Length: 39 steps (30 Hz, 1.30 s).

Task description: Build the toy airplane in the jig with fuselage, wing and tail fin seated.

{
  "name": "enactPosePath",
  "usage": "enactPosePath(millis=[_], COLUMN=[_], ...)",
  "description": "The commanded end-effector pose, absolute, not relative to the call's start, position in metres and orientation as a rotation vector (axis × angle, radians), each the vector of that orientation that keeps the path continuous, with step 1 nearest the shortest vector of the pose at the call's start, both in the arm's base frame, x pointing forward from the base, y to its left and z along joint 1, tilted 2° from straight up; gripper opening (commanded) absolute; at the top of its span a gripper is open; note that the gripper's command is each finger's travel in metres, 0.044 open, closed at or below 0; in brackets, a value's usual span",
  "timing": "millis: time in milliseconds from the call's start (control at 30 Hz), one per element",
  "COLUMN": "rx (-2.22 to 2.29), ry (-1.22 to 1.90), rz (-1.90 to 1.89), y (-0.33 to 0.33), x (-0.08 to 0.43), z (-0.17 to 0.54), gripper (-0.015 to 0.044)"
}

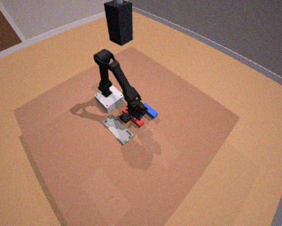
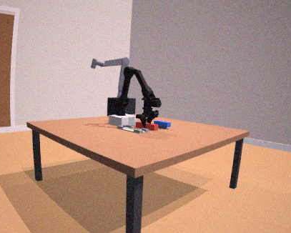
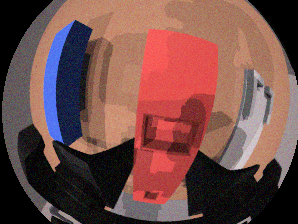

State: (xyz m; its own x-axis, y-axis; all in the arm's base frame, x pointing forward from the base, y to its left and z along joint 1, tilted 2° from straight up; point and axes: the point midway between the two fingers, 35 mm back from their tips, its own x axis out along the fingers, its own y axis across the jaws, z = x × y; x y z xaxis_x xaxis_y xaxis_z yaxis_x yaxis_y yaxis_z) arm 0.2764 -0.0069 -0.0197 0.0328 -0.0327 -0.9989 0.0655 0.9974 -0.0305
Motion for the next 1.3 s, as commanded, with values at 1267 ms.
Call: enactPosePath(millis=[1267], rx=[0.021], ry=[1.534], rz=[-0.074], y=[-0.003], x=[0.276], z=[0.096], gripper=[0.0])
